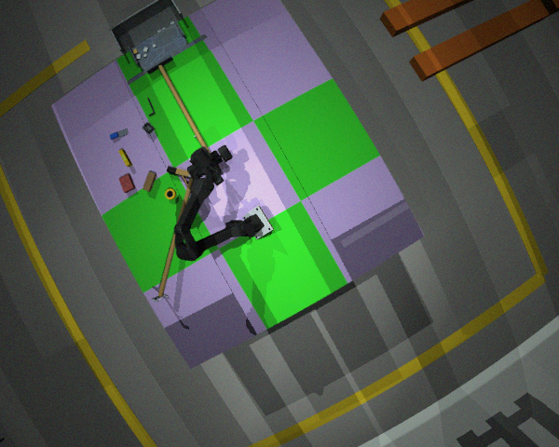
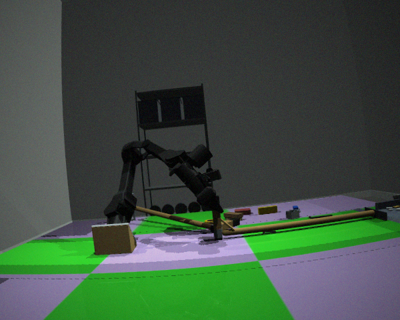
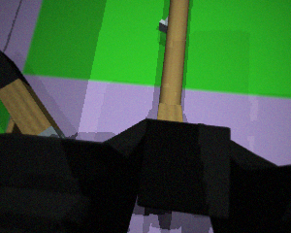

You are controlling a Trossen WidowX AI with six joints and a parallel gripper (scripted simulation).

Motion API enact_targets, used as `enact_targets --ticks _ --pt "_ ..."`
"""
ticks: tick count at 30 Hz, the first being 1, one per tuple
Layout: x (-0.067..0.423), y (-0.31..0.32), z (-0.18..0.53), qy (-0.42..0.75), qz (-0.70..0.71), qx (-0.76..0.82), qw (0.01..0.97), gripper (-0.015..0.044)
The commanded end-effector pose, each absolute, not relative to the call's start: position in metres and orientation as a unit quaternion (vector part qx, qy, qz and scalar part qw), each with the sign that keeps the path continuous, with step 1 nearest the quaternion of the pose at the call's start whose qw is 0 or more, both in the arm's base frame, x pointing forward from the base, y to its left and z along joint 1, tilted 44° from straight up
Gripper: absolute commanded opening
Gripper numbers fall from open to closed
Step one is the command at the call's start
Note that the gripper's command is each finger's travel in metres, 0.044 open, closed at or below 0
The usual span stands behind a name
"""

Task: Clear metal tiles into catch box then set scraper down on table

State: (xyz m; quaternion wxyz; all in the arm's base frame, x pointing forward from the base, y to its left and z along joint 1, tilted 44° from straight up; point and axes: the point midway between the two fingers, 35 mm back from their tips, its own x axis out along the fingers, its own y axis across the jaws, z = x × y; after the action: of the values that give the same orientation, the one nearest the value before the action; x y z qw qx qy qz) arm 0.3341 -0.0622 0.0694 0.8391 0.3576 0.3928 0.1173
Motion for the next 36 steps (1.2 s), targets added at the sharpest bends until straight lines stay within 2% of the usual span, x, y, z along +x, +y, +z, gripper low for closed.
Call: enact_targets --ticks 1,36 --pt "0.344 -0.066 0.072 0.388 0.115 0.356 0.842 0.0000" --pt "0.392 -0.067 0.076 0.385 0.118 0.356 0.843 0.0000"
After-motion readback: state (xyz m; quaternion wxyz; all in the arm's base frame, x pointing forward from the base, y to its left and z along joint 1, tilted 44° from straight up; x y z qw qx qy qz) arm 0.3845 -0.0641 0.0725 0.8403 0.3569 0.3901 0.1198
